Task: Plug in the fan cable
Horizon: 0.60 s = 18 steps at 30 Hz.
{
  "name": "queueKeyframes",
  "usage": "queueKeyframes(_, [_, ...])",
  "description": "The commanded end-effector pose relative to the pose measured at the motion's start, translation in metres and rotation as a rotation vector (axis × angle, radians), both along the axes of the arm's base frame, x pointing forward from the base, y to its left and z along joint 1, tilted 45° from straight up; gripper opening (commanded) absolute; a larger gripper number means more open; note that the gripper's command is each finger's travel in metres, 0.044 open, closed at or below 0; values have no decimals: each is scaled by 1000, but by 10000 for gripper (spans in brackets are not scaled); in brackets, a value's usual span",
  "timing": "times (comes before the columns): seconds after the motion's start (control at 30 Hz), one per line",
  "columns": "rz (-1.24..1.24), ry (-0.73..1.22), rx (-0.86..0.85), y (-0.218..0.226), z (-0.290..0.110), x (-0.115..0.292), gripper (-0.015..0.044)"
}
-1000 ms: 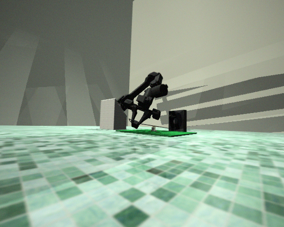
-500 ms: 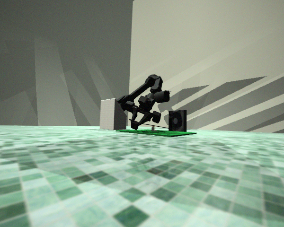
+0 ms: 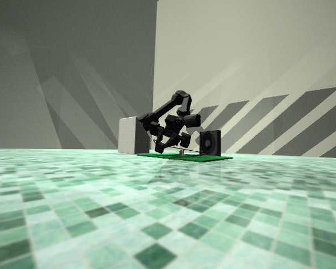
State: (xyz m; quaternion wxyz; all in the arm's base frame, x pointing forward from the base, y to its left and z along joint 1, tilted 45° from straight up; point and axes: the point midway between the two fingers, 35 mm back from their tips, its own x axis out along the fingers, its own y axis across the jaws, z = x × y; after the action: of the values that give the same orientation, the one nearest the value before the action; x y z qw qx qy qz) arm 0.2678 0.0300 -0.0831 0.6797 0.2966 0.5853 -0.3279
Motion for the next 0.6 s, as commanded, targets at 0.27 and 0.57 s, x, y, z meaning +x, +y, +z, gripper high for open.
queueKeyframes(0.27, [-58,-100,-121,-6,3,-8,0])
queueKeyframes(0.57, [-96,-209,-178,-4,9,-7,0])
